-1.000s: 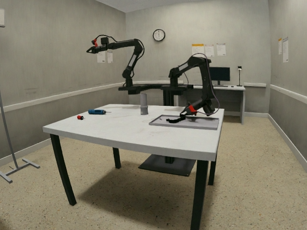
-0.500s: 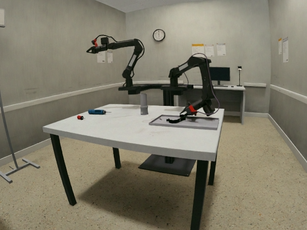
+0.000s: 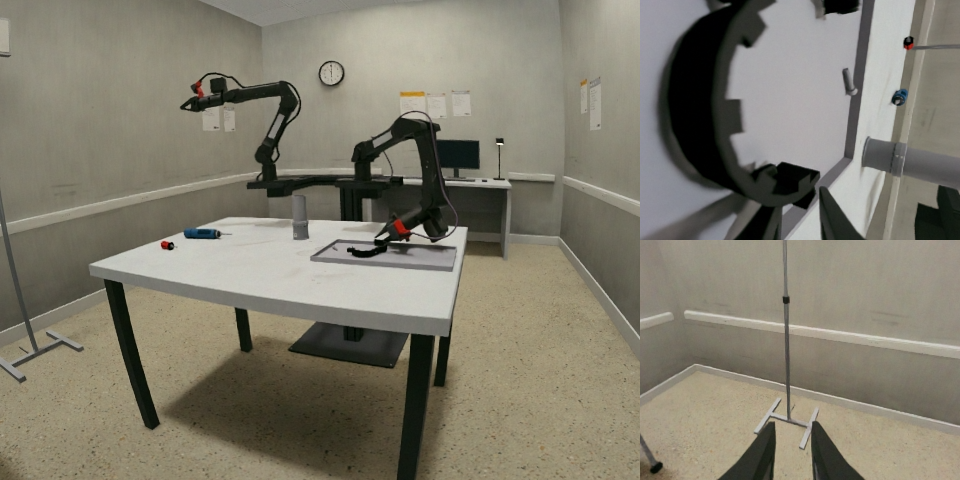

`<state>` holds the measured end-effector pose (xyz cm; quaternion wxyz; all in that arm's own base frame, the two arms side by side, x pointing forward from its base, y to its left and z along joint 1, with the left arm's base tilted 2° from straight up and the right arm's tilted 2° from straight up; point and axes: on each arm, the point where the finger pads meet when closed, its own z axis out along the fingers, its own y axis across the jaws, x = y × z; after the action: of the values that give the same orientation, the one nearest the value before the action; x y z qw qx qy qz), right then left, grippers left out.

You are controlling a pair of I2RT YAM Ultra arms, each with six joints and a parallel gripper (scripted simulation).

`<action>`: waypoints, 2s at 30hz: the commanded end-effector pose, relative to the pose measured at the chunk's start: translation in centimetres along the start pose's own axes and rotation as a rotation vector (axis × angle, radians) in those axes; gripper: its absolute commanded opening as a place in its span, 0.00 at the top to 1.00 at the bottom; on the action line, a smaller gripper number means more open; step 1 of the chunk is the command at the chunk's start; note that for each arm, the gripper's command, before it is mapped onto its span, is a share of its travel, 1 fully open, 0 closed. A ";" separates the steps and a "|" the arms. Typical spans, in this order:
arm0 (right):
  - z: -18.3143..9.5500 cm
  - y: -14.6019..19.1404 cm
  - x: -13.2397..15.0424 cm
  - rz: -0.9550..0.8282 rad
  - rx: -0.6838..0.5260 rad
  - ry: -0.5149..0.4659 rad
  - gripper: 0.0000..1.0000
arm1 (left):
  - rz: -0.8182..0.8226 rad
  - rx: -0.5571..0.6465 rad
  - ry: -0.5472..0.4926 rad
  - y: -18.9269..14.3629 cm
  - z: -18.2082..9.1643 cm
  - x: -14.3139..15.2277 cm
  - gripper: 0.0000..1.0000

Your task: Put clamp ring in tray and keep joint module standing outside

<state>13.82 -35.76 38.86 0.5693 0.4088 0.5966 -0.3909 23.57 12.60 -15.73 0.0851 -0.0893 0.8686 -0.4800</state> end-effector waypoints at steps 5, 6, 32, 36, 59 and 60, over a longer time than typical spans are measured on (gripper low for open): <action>-0.7 0.4 -3.9 0.007 -0.006 -0.099 0.80 | 0.053 -0.023 -0.027 -0.5 -0.9 -1.7 0.80; -0.7 0.4 -3.9 0.007 -0.006 -0.099 0.80 | 0.053 -0.023 -0.027 -0.5 -0.9 -1.7 0.80; -0.7 0.4 -3.9 0.007 -0.006 -0.099 0.80 | 0.027 -0.061 -0.004 -0.8 -0.3 -0.8 0.80; -0.7 0.4 -3.9 0.007 -0.006 -0.099 0.80 | 0.028 -0.074 -0.005 -0.9 -0.3 -0.7 0.80; -0.7 0.4 -3.9 0.007 -0.006 -0.099 0.80 | 0.043 -0.105 -0.027 -0.2 -2.0 -1.6 0.80; -0.7 0.4 -3.9 0.007 -0.006 -0.099 0.80 | 0.044 -0.104 -0.026 -0.3 -1.9 -1.6 0.80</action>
<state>13.82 -35.76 38.86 0.5693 0.4088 0.5966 -0.3909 23.45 12.65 -15.55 0.0799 -0.0927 0.8863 -0.4467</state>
